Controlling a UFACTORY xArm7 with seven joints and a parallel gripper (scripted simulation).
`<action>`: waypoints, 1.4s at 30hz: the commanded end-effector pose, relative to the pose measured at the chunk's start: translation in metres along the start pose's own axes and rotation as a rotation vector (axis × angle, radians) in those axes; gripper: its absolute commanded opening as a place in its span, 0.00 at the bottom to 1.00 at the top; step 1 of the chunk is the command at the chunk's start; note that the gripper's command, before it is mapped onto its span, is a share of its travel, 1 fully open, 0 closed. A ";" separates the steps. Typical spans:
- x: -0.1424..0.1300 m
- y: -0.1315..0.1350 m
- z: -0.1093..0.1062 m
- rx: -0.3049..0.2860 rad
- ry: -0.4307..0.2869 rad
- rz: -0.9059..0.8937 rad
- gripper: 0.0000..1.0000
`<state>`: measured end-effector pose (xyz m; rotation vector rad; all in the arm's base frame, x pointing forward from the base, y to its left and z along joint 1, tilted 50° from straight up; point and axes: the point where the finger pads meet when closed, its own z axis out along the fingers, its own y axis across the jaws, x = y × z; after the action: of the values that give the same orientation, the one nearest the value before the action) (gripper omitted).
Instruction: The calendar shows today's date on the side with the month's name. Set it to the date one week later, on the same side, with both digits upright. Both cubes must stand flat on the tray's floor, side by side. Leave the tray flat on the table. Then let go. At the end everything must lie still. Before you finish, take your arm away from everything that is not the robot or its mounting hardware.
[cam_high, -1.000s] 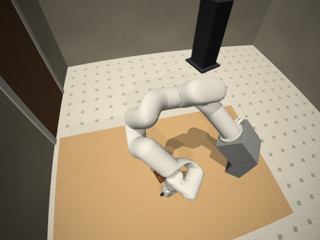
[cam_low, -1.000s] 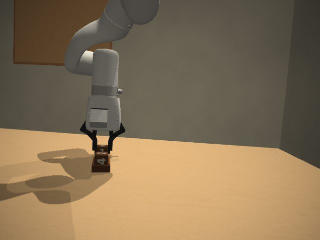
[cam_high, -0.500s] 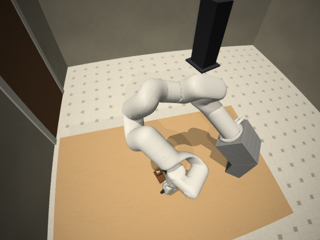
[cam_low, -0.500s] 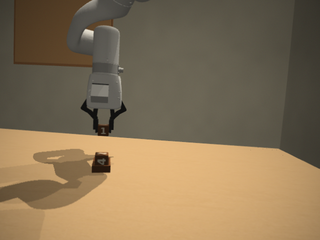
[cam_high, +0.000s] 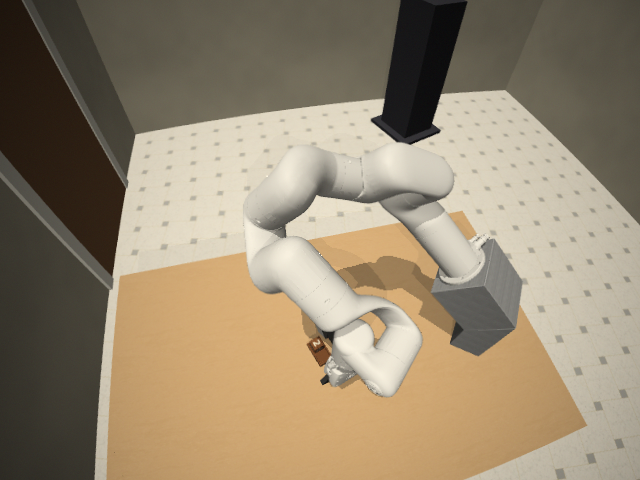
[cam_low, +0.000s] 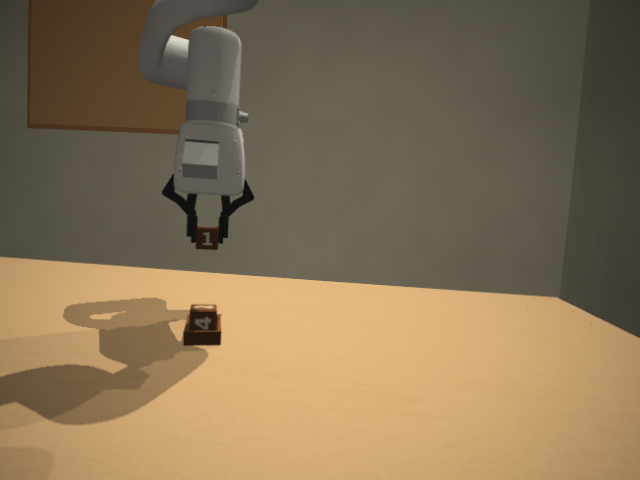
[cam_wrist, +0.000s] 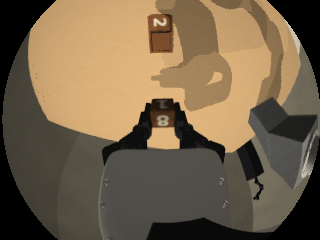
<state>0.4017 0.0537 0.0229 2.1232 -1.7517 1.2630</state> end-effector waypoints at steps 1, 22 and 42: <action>0.006 -0.002 -0.003 0.003 -0.003 0.000 0.29; 0.091 0.001 -0.011 0.003 -0.002 0.002 0.29; 0.091 0.000 0.020 0.003 -0.003 0.001 0.29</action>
<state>0.4031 -0.0213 0.0766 2.1229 -1.7546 1.2609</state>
